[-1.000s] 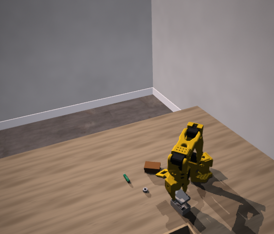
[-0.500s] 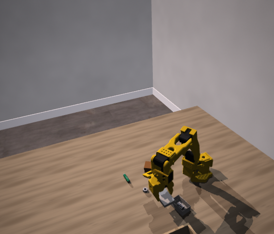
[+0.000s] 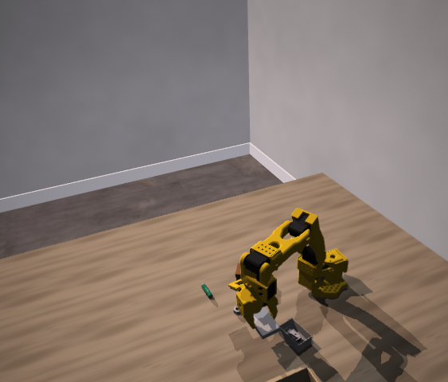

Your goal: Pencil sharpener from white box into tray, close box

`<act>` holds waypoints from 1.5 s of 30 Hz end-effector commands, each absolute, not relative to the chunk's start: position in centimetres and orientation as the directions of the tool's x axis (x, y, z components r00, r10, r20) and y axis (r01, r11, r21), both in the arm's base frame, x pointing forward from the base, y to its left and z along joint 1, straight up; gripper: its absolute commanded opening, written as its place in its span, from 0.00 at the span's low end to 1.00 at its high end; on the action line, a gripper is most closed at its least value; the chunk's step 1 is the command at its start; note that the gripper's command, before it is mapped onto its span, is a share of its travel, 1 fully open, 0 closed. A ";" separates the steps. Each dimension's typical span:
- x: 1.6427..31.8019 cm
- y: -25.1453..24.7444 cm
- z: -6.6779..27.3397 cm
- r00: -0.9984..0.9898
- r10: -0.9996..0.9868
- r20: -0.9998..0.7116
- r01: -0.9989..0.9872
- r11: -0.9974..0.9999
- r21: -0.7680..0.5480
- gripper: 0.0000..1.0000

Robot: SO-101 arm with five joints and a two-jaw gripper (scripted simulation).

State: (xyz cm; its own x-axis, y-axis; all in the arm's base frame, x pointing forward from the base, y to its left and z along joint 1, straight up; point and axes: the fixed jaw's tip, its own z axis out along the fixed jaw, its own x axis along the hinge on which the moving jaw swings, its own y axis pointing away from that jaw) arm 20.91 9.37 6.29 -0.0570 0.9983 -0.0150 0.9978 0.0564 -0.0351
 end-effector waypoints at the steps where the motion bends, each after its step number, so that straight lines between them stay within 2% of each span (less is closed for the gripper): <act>1: 21.4 9.3 7.1 -0.055 0.998 0.000 0.998 0.055 0.000 0.23; 45: 21.8 8.9 7.4 -0.032 0.999 0.006 0.999 0.032 0.016 0.23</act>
